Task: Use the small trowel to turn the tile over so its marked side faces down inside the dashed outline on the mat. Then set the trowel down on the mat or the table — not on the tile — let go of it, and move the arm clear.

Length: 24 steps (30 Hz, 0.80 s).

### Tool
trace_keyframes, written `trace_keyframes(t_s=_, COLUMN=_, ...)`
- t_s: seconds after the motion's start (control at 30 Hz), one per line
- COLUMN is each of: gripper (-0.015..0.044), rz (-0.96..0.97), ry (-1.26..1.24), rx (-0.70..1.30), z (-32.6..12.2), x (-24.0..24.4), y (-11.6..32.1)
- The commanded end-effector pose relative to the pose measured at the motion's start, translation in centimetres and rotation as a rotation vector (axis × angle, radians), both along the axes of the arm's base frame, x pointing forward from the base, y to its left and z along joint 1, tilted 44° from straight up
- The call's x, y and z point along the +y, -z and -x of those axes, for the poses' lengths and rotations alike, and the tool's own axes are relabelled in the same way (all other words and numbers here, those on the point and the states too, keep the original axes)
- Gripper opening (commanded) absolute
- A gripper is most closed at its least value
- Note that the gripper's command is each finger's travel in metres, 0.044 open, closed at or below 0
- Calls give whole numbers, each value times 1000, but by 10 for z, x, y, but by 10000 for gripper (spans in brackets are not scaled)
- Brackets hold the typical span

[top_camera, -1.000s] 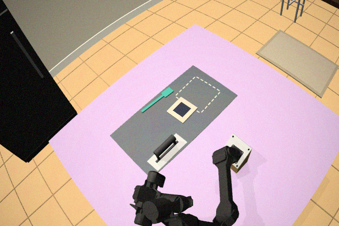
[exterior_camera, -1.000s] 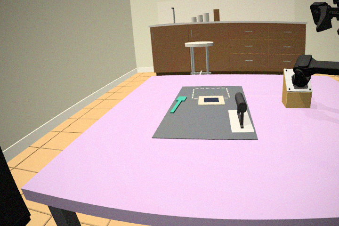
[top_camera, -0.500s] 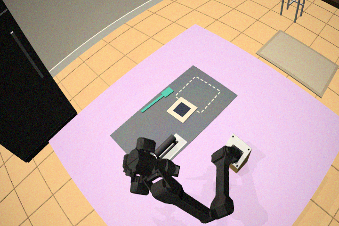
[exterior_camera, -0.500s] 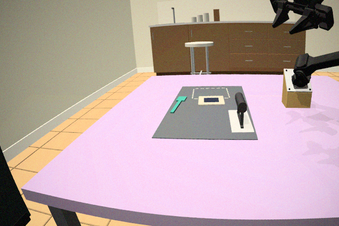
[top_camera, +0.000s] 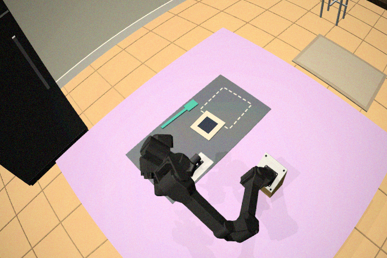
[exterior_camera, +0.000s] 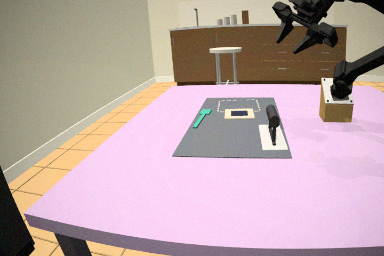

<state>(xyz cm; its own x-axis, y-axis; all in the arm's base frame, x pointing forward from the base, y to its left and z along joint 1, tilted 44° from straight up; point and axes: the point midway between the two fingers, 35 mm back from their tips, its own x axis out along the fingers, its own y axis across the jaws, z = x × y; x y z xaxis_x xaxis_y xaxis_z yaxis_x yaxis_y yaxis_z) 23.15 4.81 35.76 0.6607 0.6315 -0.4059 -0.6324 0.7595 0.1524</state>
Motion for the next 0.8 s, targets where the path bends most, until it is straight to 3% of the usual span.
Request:
trace_keyframes(t_s=0.0, gripper=270, rz=65, ry=-67, rx=20, z=-14, x=-1, y=24)
trace_keyframes(t_s=0.77, gripper=270, rz=400, ry=-689, rx=1, z=-45, x=26, y=172)
